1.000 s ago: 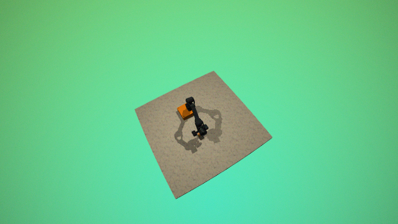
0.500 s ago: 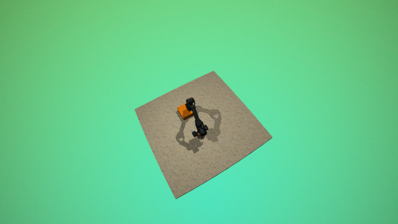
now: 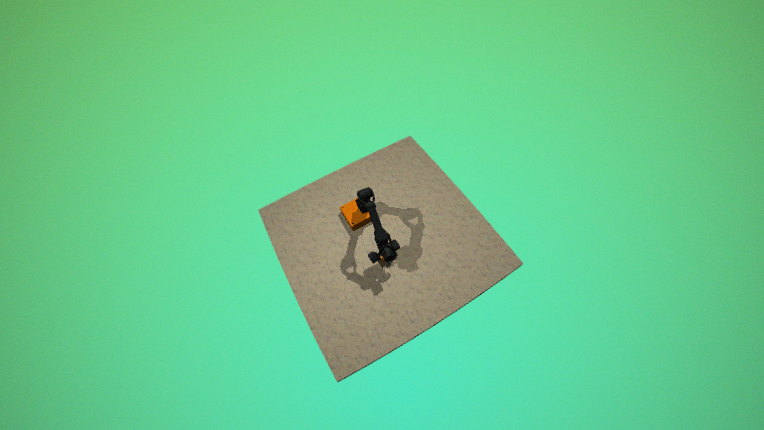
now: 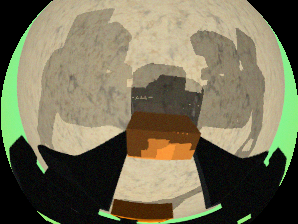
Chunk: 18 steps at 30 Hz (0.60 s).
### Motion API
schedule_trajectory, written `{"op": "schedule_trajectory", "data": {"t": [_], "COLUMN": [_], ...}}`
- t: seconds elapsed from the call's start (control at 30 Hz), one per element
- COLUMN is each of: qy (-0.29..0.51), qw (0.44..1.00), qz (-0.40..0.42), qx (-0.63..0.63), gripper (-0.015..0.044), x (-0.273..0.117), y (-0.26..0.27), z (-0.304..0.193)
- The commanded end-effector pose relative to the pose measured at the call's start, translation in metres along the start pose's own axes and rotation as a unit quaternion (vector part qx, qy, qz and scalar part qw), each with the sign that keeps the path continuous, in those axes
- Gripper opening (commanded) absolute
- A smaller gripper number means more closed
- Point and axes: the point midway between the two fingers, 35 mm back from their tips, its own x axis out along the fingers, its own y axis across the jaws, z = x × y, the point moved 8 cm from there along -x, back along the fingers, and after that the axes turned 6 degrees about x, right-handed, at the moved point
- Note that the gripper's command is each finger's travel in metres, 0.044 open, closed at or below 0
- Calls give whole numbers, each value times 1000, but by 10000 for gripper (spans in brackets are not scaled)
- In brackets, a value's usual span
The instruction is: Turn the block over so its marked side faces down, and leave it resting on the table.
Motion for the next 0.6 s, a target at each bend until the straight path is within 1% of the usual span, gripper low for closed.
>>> {"op": "schedule_trajectory", "data": {"t": [0.0, 0.2, 0.27, 0.4, 0.57], "qy": [1, 1, 1, 1, 1], "qw": [1000, 1000, 1000, 1000, 1000], "qz": [-1, -1, -1, -1, -1], "qx": [1, 1, 1, 1, 1], "gripper": [202, 162, 110, 5, 0], "x": [1, 1, -3, -27, -29], "y": [0, 0, 0, 0, 0], "z": [0, 0, 0, 0, 0]}}
